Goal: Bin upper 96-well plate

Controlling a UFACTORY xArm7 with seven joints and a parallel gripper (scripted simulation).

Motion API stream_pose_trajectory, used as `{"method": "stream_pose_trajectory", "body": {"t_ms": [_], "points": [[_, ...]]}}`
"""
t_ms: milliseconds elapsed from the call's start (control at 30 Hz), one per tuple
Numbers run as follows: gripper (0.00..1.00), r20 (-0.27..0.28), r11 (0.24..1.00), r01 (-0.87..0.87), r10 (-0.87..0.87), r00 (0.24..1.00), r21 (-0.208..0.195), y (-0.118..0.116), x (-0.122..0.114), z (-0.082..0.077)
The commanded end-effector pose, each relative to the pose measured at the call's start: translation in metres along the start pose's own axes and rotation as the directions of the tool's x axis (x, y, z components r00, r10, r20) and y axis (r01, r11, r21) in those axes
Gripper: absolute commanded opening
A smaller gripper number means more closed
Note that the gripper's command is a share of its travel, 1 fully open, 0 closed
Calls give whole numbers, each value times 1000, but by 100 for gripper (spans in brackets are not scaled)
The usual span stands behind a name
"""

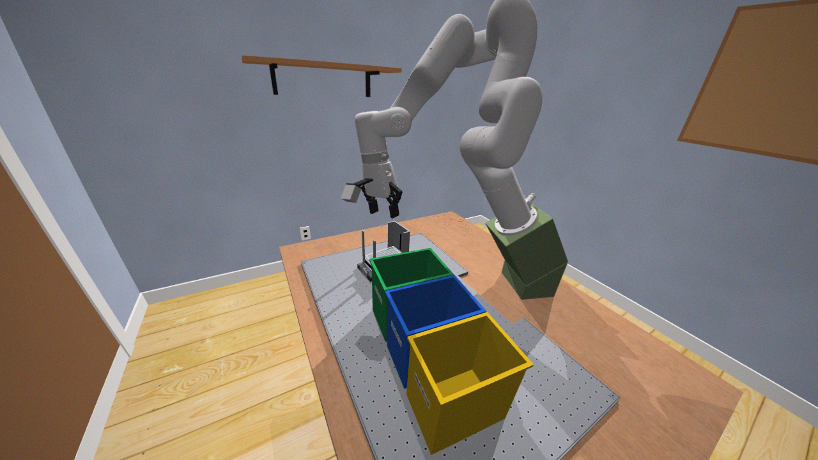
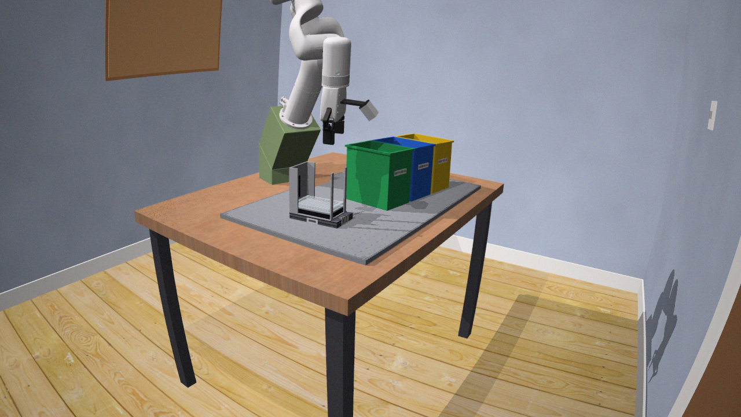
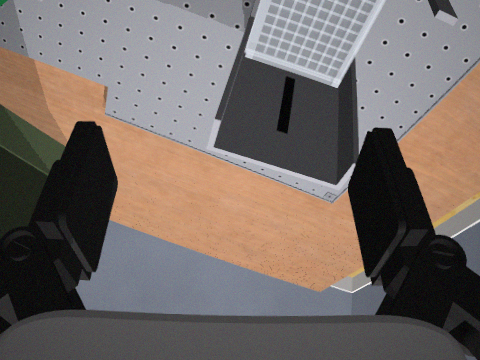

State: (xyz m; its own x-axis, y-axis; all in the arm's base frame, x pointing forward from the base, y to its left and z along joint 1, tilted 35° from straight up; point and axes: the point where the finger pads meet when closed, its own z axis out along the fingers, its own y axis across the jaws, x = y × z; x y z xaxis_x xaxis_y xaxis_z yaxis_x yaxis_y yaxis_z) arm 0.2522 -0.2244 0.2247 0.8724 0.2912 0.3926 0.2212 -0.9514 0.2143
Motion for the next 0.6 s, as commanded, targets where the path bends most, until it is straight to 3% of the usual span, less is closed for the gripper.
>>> {"method": "stream_pose_trajectory", "body": {"t_ms": [0, 100, 233, 567], "points": [[100, -36, 991, -104, 101, 994, -82, 12, -16, -9], [100, -40, 990, -112, 109, 993, -88, 14, -19, -11], [100, -88, 963, -214, 202, 975, -162, 23, -34, -21], [100, -91, 961, -221, 208, 974, -167, 24, -35, -22]]}}
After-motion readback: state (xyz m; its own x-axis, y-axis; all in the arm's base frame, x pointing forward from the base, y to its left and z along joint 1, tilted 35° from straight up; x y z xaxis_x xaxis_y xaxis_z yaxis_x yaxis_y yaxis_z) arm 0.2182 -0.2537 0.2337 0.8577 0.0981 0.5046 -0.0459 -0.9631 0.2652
